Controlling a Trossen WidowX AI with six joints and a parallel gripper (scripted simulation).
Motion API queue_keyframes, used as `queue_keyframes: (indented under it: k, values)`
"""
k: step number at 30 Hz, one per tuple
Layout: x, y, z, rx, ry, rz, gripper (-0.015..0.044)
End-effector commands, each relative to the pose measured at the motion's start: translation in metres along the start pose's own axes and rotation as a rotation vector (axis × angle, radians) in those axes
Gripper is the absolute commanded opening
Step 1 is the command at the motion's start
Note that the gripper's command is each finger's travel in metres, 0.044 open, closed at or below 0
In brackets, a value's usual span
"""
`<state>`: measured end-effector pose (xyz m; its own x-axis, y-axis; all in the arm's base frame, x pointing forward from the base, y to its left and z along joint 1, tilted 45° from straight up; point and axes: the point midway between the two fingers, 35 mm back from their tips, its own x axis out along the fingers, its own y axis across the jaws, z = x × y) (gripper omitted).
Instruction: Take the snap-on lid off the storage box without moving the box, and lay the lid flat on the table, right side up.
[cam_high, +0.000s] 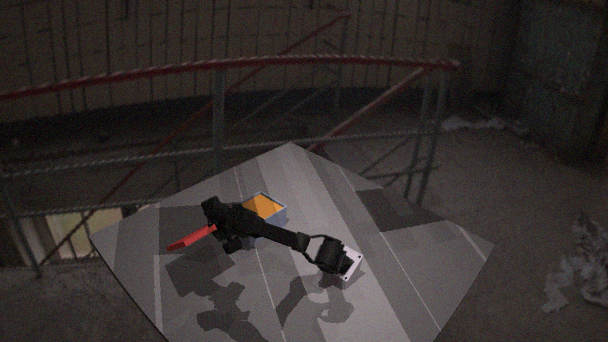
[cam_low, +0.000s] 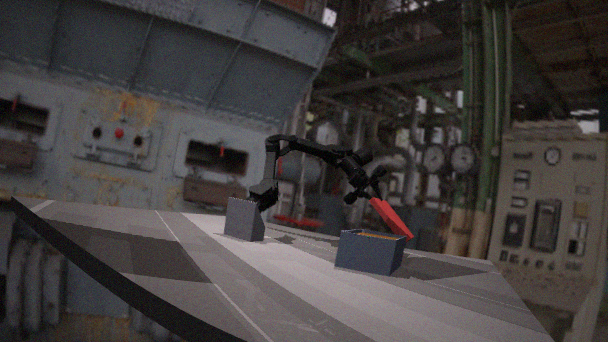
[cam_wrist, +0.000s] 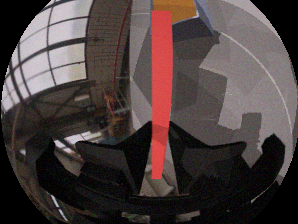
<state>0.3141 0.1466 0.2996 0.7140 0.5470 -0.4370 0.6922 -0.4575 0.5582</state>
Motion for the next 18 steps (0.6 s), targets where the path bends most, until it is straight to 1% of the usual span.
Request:
queue_keyframes:
  k: [1, 18]
  values:
    - [0.002, -0.001, 0.001, 0.005, -0.005, 0.010, 0.0000]
    - [0.011, -0.012, 0.001, 0.005, -0.004, 0.010, 0.0000]
